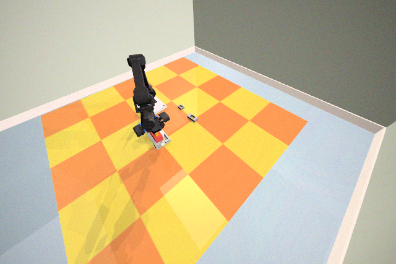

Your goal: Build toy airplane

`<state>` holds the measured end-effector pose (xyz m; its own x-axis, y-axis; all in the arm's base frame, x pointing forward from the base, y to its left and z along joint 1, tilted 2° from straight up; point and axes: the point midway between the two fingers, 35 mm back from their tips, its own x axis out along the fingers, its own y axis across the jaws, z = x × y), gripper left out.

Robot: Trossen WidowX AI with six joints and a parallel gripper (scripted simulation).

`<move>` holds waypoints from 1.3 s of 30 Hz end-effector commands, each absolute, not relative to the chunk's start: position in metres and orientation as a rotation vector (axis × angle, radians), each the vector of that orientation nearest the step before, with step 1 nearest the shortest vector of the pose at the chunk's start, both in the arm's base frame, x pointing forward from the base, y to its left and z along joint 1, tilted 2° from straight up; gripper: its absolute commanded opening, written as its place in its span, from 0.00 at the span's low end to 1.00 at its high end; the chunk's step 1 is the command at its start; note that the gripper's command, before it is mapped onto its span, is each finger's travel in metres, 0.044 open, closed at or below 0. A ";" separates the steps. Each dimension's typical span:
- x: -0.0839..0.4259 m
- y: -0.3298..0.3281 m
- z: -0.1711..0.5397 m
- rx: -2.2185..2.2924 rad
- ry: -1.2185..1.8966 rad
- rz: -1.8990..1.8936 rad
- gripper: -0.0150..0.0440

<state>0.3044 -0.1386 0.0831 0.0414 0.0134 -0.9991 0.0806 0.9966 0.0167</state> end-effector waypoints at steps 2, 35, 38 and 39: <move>0.304 -0.138 0.083 0.079 1.530 -0.048 0.36; 0.304 -0.139 0.083 0.075 1.529 -0.051 0.31; 0.304 -0.139 0.083 0.075 1.529 -0.051 0.25; 0.304 -0.139 0.083 0.075 1.529 -0.051 0.25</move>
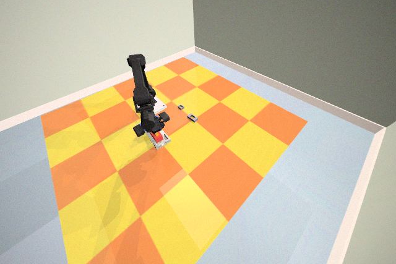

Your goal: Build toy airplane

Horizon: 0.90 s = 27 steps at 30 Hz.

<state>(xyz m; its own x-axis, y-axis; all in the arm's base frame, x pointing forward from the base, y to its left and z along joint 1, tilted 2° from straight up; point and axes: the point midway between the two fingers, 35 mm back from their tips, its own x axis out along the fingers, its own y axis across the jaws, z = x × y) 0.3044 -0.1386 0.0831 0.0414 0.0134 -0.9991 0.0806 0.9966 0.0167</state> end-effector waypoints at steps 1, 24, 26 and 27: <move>0.304 -0.139 0.083 0.075 1.529 -0.051 0.25; 0.304 -0.141 0.155 0.078 1.529 -0.049 0.69; 0.301 -0.141 0.172 0.078 1.530 -0.048 0.69; 0.301 -0.140 0.175 0.078 1.530 -0.048 0.69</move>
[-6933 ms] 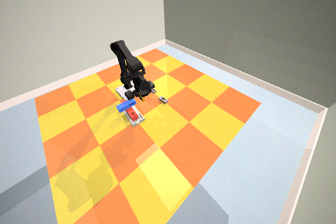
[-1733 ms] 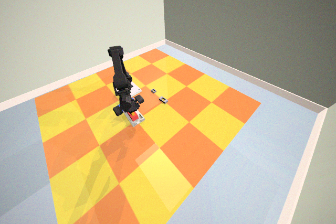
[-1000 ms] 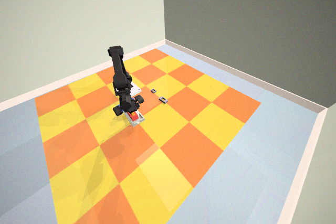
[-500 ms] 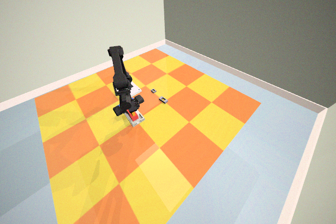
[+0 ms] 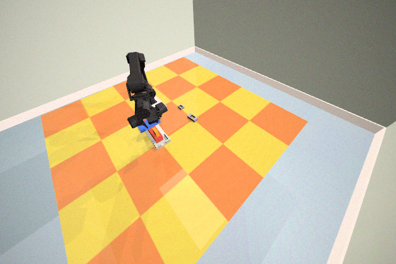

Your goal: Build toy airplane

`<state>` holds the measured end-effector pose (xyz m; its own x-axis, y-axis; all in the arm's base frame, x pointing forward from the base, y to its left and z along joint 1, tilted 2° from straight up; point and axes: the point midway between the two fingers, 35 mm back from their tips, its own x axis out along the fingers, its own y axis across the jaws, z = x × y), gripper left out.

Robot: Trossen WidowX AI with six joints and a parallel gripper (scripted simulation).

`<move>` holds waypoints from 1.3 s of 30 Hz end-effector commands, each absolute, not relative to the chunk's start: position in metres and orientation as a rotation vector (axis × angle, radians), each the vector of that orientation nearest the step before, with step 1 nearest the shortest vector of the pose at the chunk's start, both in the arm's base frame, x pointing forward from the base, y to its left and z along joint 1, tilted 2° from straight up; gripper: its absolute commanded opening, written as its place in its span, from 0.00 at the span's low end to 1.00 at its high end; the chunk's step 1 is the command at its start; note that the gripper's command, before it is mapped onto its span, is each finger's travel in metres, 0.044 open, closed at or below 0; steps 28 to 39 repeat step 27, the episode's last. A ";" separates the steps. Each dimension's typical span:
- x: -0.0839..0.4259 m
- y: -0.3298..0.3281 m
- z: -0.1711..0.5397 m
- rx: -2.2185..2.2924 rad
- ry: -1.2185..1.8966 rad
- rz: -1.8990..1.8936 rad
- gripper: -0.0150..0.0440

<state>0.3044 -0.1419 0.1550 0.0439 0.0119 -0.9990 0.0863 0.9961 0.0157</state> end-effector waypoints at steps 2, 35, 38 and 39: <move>0.304 -0.142 0.175 0.078 1.530 -0.048 0.69; 0.303 -0.144 0.175 0.078 1.530 -0.048 0.69; 0.303 -0.144 0.175 0.078 1.530 -0.048 0.69; 0.303 -0.144 0.175 0.078 1.530 -0.048 0.69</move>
